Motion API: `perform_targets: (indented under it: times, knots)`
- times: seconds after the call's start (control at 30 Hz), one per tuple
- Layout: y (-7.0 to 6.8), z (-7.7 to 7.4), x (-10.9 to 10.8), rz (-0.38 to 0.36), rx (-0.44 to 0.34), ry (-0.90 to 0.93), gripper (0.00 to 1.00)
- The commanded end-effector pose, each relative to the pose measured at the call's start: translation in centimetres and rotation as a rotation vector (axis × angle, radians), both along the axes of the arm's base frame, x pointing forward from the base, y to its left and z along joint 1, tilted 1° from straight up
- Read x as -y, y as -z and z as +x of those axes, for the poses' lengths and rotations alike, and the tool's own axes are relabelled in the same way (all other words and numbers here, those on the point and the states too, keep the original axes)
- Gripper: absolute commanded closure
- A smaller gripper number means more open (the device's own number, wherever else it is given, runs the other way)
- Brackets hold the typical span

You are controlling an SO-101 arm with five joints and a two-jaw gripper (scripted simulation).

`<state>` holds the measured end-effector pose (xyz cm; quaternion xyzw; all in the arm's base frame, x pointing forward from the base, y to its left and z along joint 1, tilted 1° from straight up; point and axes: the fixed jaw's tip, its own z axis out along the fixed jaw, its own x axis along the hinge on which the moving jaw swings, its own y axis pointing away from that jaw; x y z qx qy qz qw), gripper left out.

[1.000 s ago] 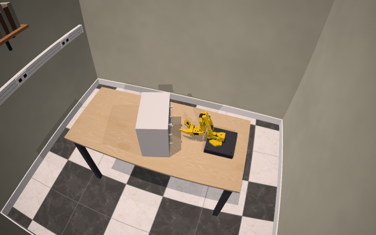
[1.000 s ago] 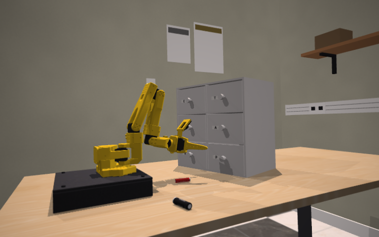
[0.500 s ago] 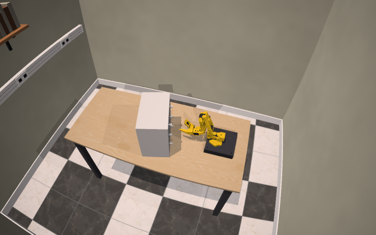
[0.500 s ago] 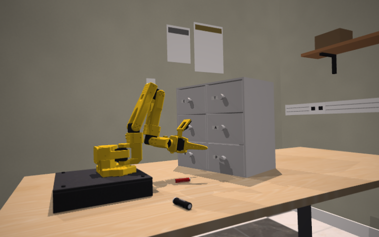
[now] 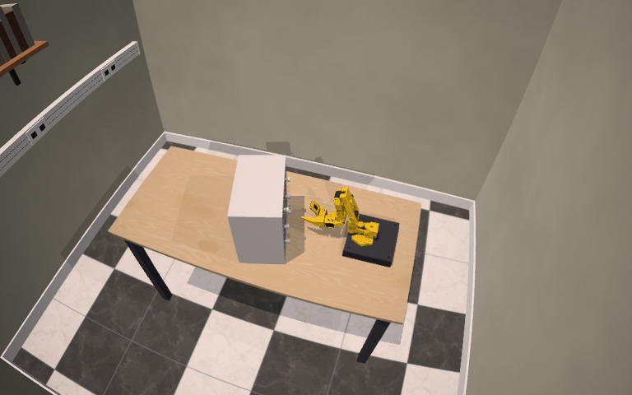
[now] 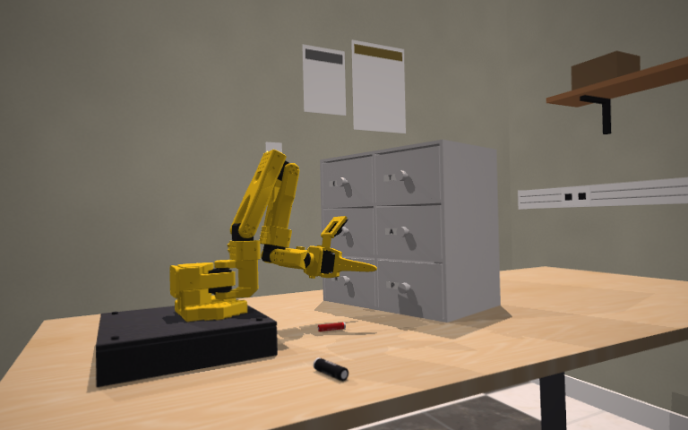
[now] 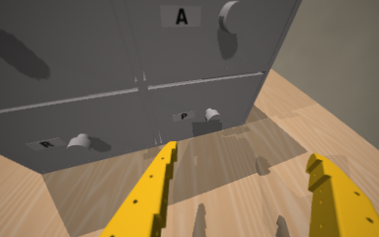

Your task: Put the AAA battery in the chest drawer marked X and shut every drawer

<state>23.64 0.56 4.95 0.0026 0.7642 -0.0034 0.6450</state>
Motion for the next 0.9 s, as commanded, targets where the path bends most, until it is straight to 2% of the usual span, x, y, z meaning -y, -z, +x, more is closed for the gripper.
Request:
perform_targets:
  times: [0.0,0.33,0.57,0.83,0.87]
  knots:
    - [0.2,-0.1,0.3,0.007,-0.008,0.013,0.50]
    - [0.2,-0.1,0.3,0.007,-0.008,0.013,0.50]
    - [0.1,-0.6,-4.0,0.005,-0.004,-0.170,0.50]
    - [-0.1,-2.0,-8.7,0.005,0.002,-0.380,0.50]
    - [-0.1,-2.0,-8.7,0.005,0.002,-0.380,0.50]
